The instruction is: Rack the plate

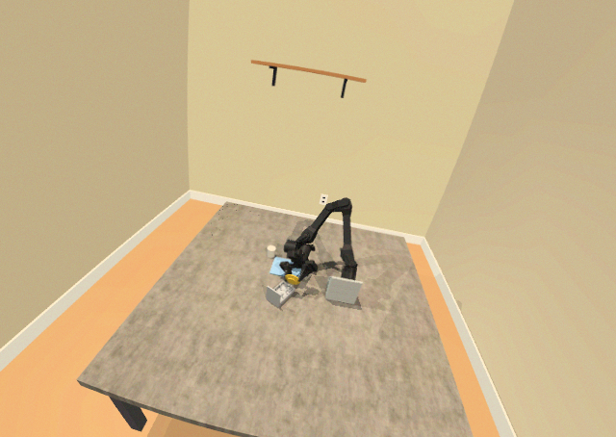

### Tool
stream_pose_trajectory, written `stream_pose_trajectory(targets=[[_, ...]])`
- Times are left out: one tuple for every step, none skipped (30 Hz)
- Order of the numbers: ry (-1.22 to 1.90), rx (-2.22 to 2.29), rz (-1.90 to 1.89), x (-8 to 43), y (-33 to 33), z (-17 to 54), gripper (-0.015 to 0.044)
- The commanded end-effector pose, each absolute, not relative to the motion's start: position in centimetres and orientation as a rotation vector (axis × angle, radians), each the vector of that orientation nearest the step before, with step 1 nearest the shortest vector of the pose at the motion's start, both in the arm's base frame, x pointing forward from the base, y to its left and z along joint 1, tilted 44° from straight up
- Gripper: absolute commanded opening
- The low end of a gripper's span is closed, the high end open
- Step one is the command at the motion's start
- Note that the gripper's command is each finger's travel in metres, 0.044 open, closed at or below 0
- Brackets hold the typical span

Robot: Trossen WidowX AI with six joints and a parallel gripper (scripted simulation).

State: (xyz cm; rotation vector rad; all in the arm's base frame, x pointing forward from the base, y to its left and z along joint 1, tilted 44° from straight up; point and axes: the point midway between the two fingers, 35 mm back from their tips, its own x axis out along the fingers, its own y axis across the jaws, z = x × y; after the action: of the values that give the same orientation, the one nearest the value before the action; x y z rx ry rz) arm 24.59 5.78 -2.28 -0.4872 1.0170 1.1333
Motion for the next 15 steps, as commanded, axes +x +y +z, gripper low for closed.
stream_pose_trajectory(targets=[[0.907, -0.531, 1.171, 24.7, 5.5, -2.2, 0.0000], [0.878, -0.544, 1.178, 24.7, 5.4, -2.1, 0.0000], [0.849, -0.557, 1.185, 24.7, 5.2, -2.1, 0.0000], [0.820, -0.570, 1.192, 24.8, 5.1, -2.0, 0.0000], [0.791, -0.584, 1.197, 24.8, 5.0, -2.0, 0.0000], [0.761, -0.599, 1.202, 24.8, 4.9, -2.0, 0.0000], [0.732, -0.614, 1.207, 24.9, 4.8, -1.9, 0.0000], [0.702, -0.629, 1.210, 24.9, 4.7, -1.9, 0.0000], [0.673, -0.644, 1.213, 24.9, 4.6, -1.8, 0.0000], [0.643, -0.660, 1.216, 24.9, 4.5, -1.7, 0.0000], [0.614, -0.677, 1.217, 24.9, 4.4, -1.7, 0.0000], [0.585, -0.694, 1.219, 25.0, 4.3, -1.6, 0.0000], [0.555, -0.711, 1.219, 25.0, 4.1, -1.5, 0.0000], [0.526, -0.728, 1.219, 25.0, 4.0, -1.5, 0.0000], [0.497, -0.746, 1.218, 25.0, 3.9, -1.4, 0.0000]])
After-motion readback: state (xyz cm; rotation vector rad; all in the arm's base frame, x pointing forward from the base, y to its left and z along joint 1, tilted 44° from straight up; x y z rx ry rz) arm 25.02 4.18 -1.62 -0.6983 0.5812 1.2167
